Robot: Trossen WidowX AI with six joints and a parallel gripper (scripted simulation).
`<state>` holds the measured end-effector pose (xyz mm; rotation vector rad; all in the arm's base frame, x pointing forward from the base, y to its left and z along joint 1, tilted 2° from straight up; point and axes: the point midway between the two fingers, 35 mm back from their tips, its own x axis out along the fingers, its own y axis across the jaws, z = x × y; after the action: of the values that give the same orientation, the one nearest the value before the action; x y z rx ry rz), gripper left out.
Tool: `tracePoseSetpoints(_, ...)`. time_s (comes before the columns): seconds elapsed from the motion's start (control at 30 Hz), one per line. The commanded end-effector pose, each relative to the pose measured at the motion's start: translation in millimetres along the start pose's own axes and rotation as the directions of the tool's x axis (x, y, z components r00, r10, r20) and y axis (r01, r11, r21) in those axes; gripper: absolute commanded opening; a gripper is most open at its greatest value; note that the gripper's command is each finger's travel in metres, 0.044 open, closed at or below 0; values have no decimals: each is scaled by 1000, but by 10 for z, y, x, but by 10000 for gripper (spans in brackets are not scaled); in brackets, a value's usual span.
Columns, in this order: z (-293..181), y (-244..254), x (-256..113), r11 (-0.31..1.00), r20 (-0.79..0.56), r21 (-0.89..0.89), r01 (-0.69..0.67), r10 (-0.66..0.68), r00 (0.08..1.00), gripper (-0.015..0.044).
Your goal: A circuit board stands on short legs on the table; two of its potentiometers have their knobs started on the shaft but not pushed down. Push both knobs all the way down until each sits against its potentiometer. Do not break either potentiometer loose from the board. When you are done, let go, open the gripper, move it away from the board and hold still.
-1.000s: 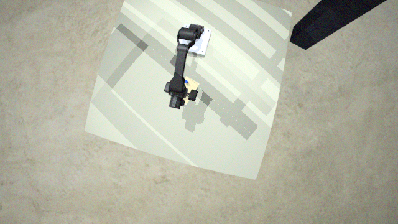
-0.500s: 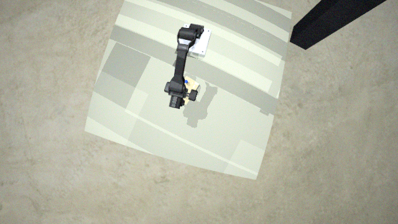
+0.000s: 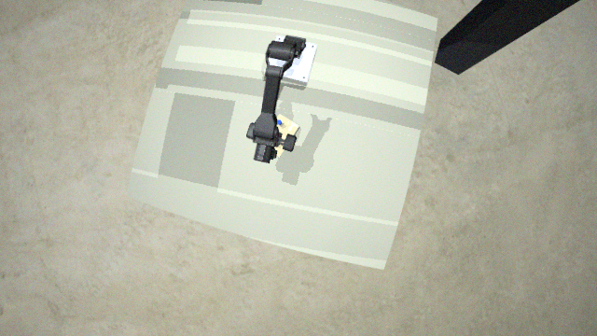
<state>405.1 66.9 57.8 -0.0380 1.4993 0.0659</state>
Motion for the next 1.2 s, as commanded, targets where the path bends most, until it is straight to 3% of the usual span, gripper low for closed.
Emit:
tracePoseSetpoints(0.0,9,-5,91,1000,-4,-4,3,-3,1000,0)
tracePoseSetpoints(1.17,9,-5,131,1000,-4,-4,3,-3,1000,0)
